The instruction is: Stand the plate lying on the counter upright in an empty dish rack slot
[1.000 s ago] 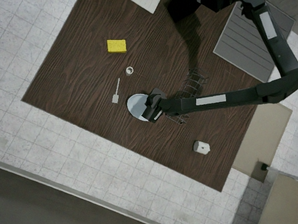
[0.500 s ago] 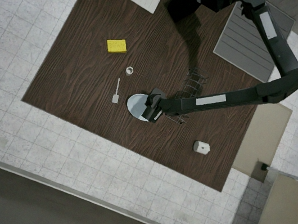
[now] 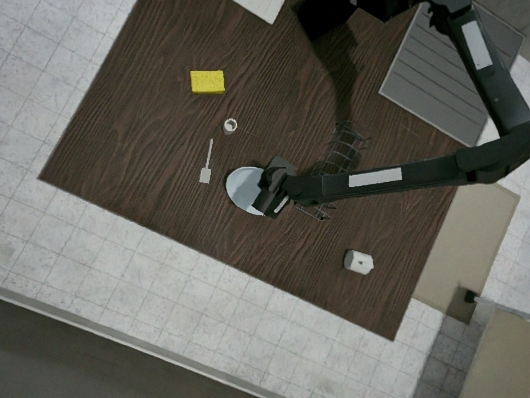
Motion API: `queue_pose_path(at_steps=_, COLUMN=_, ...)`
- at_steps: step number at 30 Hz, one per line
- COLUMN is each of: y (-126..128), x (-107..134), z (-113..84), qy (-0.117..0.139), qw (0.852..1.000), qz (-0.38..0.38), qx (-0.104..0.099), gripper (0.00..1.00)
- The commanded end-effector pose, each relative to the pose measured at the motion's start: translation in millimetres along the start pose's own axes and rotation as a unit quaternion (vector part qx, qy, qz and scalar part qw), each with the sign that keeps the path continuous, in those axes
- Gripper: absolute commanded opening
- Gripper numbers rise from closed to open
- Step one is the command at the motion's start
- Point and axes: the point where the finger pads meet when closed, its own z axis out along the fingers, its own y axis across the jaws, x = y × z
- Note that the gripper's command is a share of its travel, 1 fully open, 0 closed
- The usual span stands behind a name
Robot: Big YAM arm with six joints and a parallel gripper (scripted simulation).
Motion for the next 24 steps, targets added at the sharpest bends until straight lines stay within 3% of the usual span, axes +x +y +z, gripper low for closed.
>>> queue_pose_path(at_steps=1, y=-0.8, x=16.1, z=-10.7, qy=0.002, qw=1.000, qz=0.016, qx=0.002, gripper=0.00)
queue_pose_path(at_steps=24, y=-0.9, x=4.7, z=-37.2, qy=0.002, qw=1.000, qz=0.005, qx=0.010, gripper=0.00)
